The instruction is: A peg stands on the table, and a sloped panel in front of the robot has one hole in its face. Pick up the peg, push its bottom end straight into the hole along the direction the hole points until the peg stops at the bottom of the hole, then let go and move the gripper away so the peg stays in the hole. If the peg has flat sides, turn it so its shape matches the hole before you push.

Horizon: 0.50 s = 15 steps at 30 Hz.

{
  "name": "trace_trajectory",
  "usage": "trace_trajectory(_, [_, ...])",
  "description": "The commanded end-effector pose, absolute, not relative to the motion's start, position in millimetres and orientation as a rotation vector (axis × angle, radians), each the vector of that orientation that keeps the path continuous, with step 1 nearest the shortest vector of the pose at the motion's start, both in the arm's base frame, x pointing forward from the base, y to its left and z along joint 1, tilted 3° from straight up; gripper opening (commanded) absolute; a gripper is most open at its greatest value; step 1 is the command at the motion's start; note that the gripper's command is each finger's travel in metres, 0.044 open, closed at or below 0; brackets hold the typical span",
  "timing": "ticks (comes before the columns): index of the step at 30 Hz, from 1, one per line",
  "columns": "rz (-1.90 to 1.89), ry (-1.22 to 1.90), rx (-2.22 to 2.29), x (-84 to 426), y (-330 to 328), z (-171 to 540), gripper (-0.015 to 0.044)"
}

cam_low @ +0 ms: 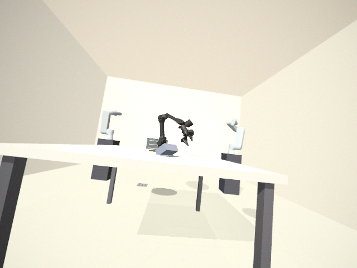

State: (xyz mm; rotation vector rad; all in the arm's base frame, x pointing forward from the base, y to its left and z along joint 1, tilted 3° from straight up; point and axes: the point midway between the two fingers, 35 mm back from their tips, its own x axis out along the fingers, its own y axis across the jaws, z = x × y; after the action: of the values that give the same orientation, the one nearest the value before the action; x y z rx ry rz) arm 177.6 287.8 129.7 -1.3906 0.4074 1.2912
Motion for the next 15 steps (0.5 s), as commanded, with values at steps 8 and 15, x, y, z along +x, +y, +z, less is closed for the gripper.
trace_trajectory(8, [1.126,0.728,-1.155,204,262,123,0.044])
trace_trajectory(15, [0.992,0.911,-0.996,218,242,120,0.044])
